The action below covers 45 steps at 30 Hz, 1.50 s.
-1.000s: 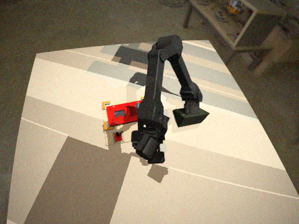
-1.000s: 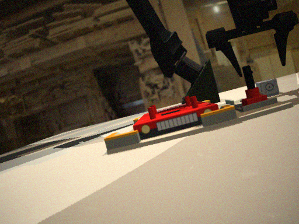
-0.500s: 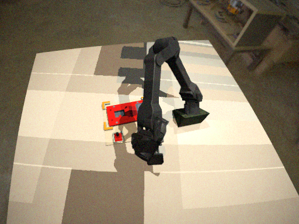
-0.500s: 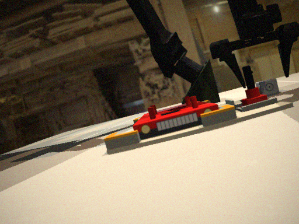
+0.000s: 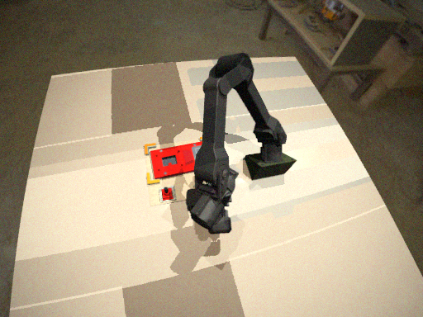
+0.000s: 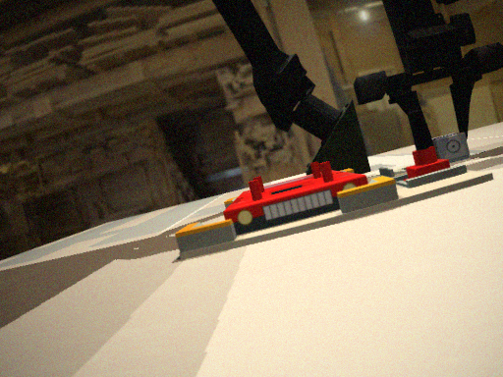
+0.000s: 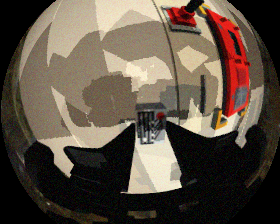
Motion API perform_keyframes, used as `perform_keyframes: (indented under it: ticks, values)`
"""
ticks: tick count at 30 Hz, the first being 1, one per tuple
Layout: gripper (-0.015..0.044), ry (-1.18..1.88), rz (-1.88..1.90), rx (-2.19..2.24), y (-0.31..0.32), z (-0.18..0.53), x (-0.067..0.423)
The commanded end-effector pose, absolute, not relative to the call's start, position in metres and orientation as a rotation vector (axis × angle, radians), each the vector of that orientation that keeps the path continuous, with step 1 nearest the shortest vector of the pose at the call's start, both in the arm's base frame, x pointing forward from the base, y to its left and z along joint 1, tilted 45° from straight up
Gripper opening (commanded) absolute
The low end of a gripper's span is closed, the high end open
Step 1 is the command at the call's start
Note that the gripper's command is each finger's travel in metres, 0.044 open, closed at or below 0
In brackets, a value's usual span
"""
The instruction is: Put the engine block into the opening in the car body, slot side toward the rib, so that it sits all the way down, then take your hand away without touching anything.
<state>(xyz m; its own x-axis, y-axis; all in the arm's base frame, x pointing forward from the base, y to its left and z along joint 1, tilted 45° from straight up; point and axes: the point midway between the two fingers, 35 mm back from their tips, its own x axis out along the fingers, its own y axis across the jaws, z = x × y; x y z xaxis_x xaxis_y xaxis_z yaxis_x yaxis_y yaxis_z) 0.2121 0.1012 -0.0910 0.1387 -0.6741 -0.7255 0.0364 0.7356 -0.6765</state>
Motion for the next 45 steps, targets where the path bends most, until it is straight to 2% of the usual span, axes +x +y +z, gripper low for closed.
perform_keyframes:
  ticks: [1,6,10,45]
  values:
    - [0.0138,1.344,-0.555,-0.591,0.101,-0.091,0.213]
    - [0.0105,1.344,-0.555,-0.591,0.101,-0.091,0.213]
    - [0.0000,1.344,-0.554,-0.591,0.105,-0.089,0.213]
    - [0.0000,1.349,-0.548,-0.588,0.184,-0.018,0.192]
